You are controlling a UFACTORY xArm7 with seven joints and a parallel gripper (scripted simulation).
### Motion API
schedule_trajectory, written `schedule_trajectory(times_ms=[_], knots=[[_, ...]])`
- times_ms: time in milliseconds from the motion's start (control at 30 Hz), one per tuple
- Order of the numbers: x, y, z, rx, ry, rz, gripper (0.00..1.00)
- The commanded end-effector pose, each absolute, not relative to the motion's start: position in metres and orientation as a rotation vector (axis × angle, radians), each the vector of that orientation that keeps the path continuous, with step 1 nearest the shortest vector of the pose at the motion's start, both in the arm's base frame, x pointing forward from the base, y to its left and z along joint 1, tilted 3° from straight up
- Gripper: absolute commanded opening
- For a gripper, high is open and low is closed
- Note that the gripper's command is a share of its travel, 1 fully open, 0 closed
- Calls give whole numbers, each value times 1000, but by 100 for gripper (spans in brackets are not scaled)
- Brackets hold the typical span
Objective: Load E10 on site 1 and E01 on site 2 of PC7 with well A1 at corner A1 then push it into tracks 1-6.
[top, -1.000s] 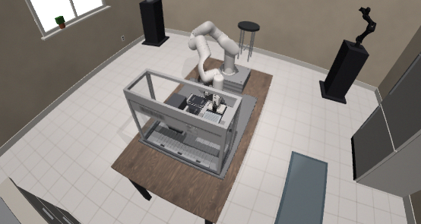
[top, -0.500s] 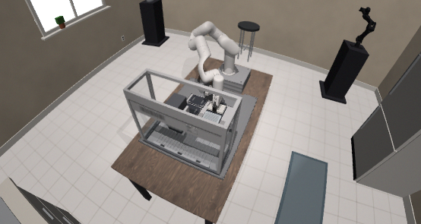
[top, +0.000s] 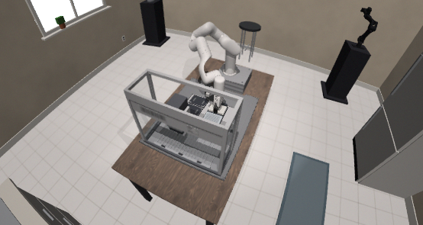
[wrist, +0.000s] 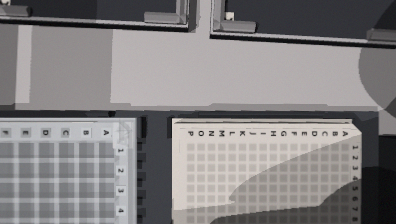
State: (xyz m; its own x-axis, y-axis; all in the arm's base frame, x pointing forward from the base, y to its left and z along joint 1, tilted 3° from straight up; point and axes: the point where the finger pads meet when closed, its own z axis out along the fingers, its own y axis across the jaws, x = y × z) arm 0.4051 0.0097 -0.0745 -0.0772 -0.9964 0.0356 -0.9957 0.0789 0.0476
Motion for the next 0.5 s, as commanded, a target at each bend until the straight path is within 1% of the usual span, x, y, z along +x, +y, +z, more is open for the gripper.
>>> schedule_trajectory(times_ms=[0,333,367,467], knots=[[406,10,-74,2095,-2265,-13,0],[406,10,-74,2095,-2265,-13,0],[406,10,-74,2095,-2265,-14,100],[406,10,-74,2095,-2265,-14,100]])
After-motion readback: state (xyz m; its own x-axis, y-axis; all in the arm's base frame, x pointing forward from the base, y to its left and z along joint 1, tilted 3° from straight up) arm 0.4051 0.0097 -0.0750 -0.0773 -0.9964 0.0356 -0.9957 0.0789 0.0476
